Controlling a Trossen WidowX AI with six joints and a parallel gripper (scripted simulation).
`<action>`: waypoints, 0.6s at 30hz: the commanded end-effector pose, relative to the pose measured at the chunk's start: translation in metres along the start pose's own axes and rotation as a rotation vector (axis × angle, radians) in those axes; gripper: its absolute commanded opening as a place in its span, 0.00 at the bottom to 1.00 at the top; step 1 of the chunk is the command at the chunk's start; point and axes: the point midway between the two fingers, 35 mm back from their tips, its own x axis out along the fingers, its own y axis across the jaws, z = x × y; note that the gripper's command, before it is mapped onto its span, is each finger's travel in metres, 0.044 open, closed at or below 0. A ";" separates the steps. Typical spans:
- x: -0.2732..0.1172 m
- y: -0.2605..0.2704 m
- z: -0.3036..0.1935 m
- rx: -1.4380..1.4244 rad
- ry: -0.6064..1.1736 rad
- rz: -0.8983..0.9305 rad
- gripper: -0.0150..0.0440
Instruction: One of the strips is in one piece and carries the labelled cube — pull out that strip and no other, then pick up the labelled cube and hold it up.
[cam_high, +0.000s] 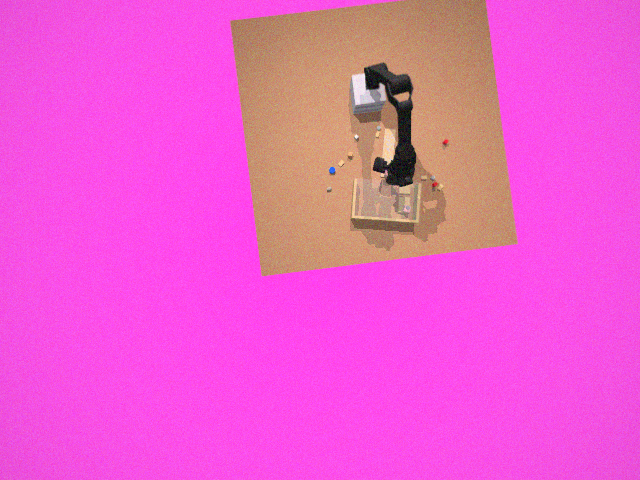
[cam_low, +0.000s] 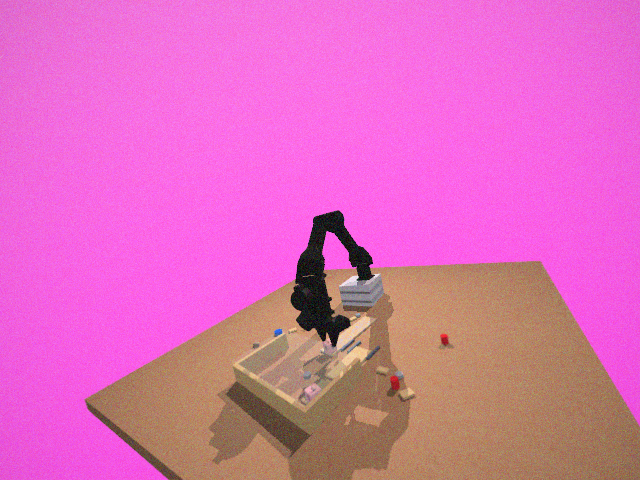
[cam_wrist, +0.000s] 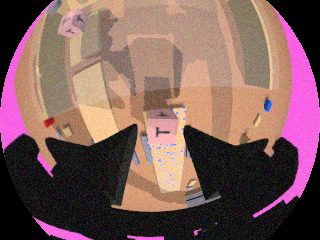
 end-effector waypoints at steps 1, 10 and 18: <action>0.008 -0.001 -0.001 -0.004 0.003 -0.005 0.68; 0.019 -0.001 -0.001 -0.004 0.003 -0.005 0.68; 0.016 -0.001 -0.001 0.000 0.003 -0.002 0.47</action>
